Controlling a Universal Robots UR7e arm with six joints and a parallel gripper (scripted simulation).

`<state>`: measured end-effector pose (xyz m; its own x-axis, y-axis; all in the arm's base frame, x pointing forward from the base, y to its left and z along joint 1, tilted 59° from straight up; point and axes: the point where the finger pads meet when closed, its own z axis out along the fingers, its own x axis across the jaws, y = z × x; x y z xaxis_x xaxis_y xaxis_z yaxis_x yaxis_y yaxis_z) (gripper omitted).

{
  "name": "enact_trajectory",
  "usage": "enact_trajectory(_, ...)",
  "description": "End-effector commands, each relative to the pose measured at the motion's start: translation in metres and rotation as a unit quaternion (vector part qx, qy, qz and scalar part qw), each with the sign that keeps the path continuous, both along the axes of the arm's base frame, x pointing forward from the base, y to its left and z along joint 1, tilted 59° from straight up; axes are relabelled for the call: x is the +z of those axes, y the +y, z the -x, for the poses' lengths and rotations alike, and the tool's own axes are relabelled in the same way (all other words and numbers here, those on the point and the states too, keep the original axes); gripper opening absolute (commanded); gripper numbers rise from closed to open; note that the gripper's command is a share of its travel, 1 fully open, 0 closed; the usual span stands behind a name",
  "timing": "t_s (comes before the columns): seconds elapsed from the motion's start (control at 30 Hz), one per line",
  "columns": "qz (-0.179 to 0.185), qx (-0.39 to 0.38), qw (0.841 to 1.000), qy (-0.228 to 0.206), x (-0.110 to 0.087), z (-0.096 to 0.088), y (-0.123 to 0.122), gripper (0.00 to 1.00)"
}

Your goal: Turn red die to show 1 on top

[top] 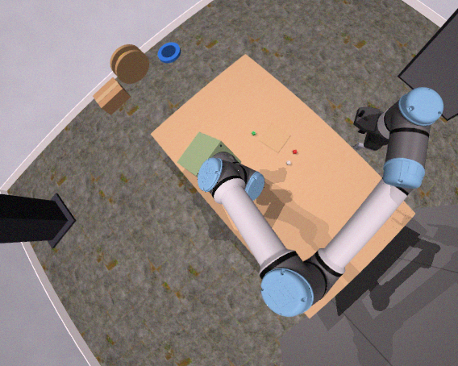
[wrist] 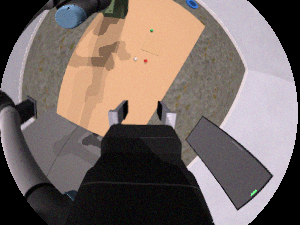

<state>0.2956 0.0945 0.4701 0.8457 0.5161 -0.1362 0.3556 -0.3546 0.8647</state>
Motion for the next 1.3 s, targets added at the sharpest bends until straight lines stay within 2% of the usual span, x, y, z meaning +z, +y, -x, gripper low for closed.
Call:
enact_trajectory(0.0, 0.0, 0.0, 1.0, 0.0, 0.0, 0.0, 0.0, 1.0)
enact_trajectory(0.8, -0.003, -0.003, 1.0, -0.004, -0.002, -0.002, 0.001, 1.0)
enact_trajectory(1.1, -0.015, -0.019, 0.999, -0.022, -0.01, -0.011, 0.003, 1.0)
enact_trajectory(1.27, -0.033, -0.042, 0.997, -0.049, -0.022, -0.025, 0.005, 1.0)
